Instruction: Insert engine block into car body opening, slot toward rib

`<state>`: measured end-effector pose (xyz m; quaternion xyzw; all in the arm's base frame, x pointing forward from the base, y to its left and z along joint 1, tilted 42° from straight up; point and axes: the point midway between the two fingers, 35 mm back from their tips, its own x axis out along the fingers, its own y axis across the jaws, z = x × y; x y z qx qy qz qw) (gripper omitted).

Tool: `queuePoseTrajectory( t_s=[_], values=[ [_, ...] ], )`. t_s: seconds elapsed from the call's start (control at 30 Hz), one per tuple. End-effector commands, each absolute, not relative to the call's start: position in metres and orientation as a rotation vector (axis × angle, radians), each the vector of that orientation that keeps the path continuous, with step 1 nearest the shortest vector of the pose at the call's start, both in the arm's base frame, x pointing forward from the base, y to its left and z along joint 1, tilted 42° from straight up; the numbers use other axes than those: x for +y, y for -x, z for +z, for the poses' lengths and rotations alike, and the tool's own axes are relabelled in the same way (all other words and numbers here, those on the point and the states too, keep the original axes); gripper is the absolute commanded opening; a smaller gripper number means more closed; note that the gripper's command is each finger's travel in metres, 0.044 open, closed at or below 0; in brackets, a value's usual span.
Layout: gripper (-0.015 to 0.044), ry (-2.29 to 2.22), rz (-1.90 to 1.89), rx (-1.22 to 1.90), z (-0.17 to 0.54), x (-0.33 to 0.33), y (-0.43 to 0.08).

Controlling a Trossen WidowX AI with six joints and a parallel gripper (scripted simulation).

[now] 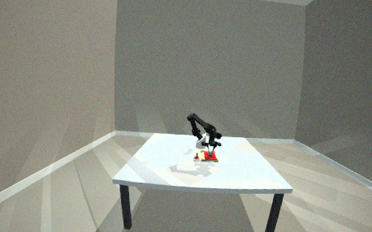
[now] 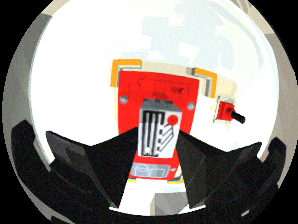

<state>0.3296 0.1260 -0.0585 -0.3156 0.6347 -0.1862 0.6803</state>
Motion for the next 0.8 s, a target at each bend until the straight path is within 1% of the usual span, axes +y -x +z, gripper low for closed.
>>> queuePoseTrajectory(
  t_s=[0.0, 0.77],
  values=[
    [0.0158, 0.709, -0.413, 1.43, -0.0596, 0.1261, -0.3287],
    [0.0158, 0.693, -0.426, 1.424, -0.0598, 0.1265, -0.3283]
  ],
)
